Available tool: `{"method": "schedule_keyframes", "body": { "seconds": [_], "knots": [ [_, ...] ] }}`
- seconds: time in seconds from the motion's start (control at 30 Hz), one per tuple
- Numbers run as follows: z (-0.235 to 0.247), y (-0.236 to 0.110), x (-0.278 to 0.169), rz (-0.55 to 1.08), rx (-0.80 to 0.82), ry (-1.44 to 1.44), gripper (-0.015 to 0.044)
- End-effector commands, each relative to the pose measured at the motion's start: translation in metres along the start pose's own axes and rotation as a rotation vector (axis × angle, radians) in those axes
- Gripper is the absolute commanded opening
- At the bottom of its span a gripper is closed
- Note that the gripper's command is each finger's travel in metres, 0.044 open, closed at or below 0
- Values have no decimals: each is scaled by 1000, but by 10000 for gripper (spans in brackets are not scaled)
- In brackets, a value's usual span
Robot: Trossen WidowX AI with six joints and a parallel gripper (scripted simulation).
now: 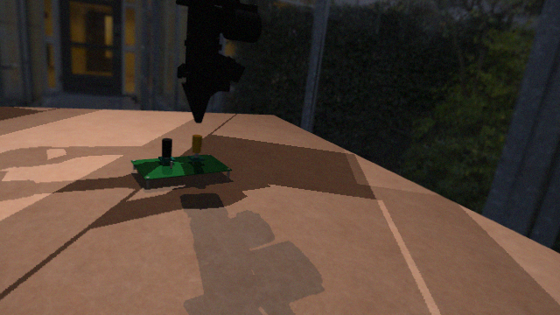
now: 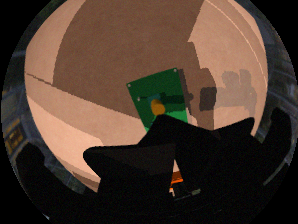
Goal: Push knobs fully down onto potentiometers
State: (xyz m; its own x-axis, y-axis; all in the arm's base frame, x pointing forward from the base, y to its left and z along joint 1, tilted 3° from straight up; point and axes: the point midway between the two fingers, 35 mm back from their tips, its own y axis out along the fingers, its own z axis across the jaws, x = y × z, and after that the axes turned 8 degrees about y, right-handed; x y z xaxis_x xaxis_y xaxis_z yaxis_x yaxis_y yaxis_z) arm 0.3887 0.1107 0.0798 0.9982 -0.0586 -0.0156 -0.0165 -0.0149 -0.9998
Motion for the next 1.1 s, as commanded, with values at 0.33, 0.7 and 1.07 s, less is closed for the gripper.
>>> {"method": "schedule_keyframes", "body": {
  "seconds": [0.33,0.7,1.07],
  "knots": [
    [-1,20,0,1,-5,-5,0],
    [-1,21,0,1,-5,-5,0],
    [-1,24,0,1,-5,-5,0]
  ]
}}
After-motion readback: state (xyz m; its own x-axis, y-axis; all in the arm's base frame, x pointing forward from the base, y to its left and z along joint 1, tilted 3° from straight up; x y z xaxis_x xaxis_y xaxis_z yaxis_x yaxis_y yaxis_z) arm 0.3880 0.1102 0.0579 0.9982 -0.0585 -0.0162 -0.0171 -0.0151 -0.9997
